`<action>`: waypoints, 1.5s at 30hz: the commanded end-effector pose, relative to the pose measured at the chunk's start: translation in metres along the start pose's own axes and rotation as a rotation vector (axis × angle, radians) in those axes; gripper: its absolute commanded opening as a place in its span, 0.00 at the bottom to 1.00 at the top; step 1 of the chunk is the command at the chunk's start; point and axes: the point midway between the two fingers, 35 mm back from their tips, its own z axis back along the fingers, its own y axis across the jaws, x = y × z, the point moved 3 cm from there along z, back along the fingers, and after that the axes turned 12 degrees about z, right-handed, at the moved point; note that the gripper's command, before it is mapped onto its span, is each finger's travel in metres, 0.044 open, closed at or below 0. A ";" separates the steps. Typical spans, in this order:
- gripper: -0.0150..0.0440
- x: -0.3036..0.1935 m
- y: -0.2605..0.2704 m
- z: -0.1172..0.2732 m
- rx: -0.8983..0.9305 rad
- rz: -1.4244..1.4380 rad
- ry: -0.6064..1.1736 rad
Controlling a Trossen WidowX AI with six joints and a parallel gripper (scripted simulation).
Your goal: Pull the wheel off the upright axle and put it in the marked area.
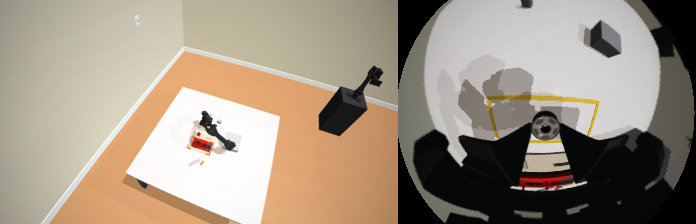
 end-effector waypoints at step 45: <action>1.00 -0.051 -0.074 0.107 0.002 -0.009 -0.001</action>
